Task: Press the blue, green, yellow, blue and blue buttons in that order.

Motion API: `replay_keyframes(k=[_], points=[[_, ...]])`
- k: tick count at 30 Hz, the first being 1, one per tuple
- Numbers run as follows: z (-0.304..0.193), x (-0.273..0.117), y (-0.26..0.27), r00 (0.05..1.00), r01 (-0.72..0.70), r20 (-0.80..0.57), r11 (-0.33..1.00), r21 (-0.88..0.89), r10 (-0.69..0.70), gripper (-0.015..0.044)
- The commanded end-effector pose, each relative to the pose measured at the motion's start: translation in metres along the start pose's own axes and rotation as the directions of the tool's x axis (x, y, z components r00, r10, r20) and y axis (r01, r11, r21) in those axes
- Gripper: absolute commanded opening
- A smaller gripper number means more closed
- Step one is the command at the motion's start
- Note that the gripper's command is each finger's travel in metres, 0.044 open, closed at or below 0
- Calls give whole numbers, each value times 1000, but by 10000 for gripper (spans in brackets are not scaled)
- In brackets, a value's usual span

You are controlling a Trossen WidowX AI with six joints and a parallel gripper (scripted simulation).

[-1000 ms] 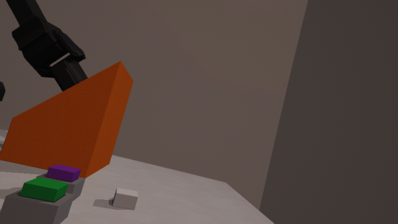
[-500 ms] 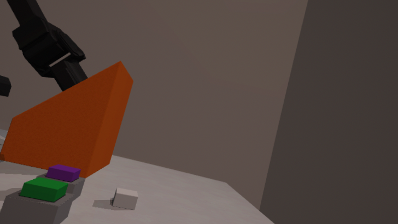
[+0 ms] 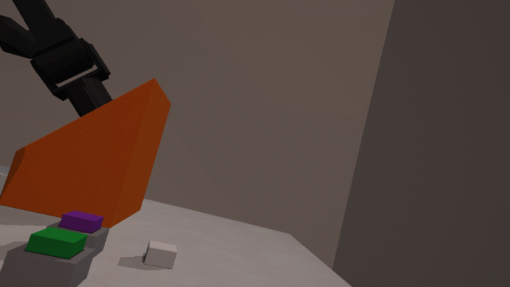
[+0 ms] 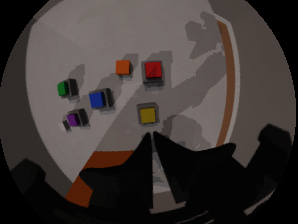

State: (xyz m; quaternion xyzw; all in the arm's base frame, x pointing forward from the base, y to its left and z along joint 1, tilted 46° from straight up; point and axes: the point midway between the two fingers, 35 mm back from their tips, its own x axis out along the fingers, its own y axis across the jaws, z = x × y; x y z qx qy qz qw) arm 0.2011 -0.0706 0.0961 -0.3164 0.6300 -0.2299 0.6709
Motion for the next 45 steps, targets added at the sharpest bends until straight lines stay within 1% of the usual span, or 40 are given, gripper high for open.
replay_keyframes(k=[1, 3, 8, 13, 19, 20, 23, 24, 45], points=[[0, -6, -1, 1000, 5, -4, 1000, 7, -5, 20], [9, -6, 10, 1000, 0, -3, 1000, 6, 0, 20], [37, -7, 61, 1000, -8, -2, 1000, 6, 8, 20], [51, -5, 111, 1000, 1, -2, 1000, 8, -1, 20], [51, -3, 113, 1000, 1, -2, 1000, 9, -1, 20], [52, 5, 114, 1000, 0, -2, 1000, 8, 0, 20], [52, 47, 113, 1000, 1, -2, 1000, 8, -1, 20], [51, 54, 113, 1000, 3, -2, 1000, 9, -3, 20], [51, 83, 113, 1000, 4, -2, 1000, 9, -4, 20]])
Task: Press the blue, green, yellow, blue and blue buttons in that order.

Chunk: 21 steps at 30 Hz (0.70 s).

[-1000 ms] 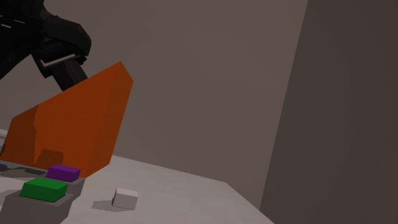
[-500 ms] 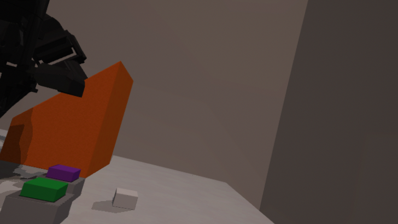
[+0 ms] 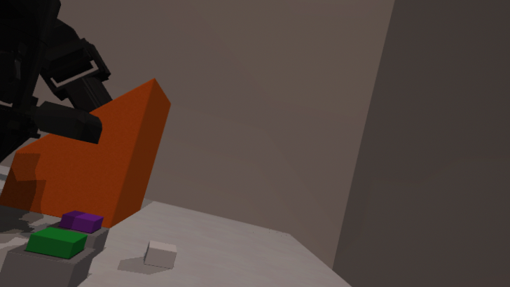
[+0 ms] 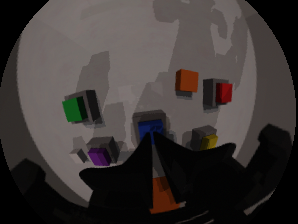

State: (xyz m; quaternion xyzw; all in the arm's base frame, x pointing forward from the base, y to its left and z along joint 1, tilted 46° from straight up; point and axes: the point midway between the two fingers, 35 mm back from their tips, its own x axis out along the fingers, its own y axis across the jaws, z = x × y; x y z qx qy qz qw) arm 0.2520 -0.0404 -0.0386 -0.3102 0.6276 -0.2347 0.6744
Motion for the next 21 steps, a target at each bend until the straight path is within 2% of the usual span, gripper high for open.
replay_keyframes(k=[1, 21], points=[[-3, 7, 0, 1000, 5, -4, 1000, -9, -5, 20], [-4, 14, -1, 1000, 7, -4, 1000, -9, -7, 20]])
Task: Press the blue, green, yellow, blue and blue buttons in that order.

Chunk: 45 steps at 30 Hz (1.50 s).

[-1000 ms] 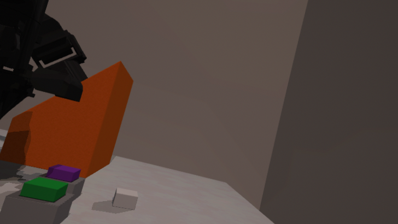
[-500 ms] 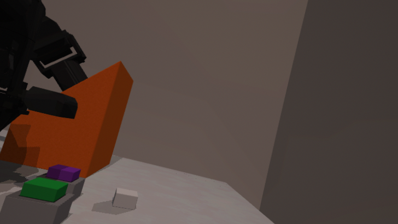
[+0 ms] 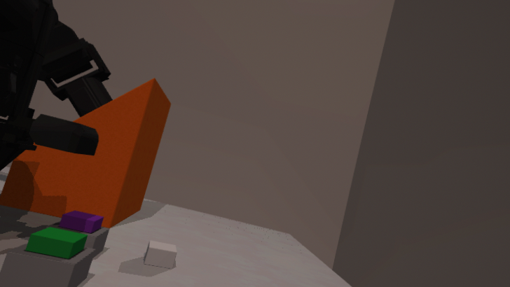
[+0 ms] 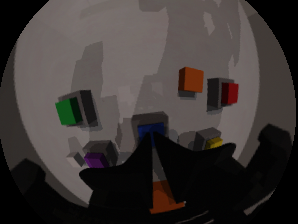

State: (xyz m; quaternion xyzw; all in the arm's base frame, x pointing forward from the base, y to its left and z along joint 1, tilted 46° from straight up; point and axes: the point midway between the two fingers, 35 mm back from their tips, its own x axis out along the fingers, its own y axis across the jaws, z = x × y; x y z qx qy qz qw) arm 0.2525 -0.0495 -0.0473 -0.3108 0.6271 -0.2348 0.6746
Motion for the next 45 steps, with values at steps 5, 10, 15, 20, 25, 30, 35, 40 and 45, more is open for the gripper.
replay_keyframes(k=[5, 10, 15, 20, 25, 30, 35, 40, 45], points=[[-1, -17, 1, 1000, 0, -3, 1000, -4, 0, 20], [-2, -34, 0, 1000, 4, -5, 1000, -9, -4, 20], [-2, -30, 0, 1000, 4, -5, 1000, -9, -4, 20], [-2, -22, 0, 1000, 3, -5, 1000, -9, -3, 20], [-2, -14, 0, 1000, 3, -5, 1000, -9, -4, 20], [-2, -6, 0, 1000, 4, -5, 1000, -9, -4, 20], [-3, 1, 0, 1000, 5, -5, 1000, -9, -5, 20], [-3, 1, 0, 1000, 5, -5, 1000, -9, -5, 20], [-3, 1, 0, 1000, 5, -5, 1000, -9, -5, 20]])
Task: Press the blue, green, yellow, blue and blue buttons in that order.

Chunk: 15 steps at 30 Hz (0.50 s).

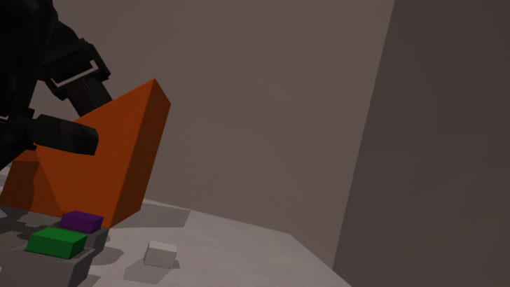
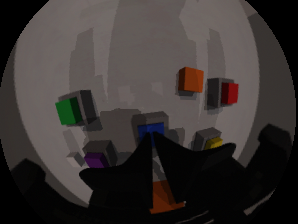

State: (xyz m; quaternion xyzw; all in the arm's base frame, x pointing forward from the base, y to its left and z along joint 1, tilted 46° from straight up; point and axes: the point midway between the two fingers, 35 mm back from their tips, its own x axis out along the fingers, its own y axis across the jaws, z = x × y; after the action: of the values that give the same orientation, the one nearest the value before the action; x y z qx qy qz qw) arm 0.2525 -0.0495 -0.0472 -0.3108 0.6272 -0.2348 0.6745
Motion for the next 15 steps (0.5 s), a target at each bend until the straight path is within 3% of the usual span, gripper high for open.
replay_keyframes(k=[1, 7, 15], points=[[-3, 1, 0, 1000, 5, -5, 1000, -9, -6, 20], [-3, 1, 0, 1000, 5, -5, 1000, -9, -6, 20], [-2, -34, 0, 1000, 4, -5, 1000, -8, -4, 20]])
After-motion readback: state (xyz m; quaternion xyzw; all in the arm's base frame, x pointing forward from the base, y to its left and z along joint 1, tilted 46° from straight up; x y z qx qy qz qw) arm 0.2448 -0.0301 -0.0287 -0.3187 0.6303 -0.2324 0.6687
